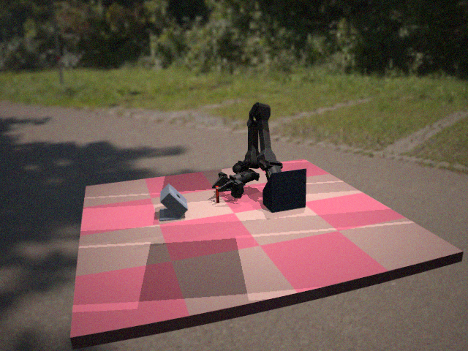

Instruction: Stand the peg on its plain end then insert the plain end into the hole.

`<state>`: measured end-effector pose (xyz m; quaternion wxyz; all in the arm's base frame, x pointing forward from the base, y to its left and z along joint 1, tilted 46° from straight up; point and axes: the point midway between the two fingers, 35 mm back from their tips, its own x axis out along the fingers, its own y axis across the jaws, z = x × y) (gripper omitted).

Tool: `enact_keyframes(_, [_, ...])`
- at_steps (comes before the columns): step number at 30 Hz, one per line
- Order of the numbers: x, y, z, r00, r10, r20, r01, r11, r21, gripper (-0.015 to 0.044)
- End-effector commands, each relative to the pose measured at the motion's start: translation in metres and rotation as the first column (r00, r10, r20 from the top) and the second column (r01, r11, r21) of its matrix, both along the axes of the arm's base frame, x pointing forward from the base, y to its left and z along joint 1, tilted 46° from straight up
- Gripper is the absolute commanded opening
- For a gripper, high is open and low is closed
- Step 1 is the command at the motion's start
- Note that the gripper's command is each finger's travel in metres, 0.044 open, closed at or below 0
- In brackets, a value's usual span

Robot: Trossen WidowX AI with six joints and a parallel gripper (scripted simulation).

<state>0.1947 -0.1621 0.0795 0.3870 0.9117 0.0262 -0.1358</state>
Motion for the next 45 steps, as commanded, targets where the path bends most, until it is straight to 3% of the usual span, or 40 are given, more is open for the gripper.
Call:
enact_keyframes(1, [0.0,0.0,0.0,1.0,-0.001,0.0,0.001,1.0,0.0,0.0366])
enact_keyframes(4, [0.0,0.0,0.0,1.0,-0.001,0.0,0.001,1.0,0.0,0.044])
enact_keyframes(16, [0.014,0.011,0.019,1.0,0.008,-0.03,-0.008,1.0,-0.004,0.044])
enact_keyframes(25, [0.032,0.059,0.072,0.999,0.01,-0.049,-0.01,1.0,-0.014,0.044])
enact_keyframes(33, [0.014,0.11,0.111,1.0,0.001,-0.001,-0.001,1.0,0.0,0.044])
enact_keyframes(39, [0.011,0.114,0.113,1.0,-0.002,0.002,0.002,1.0,0.007,0.044])
enact_keyframes(45, [0.015,0.106,0.102,0.989,-0.078,-0.126,0.092,0.99,0.107,0.044])
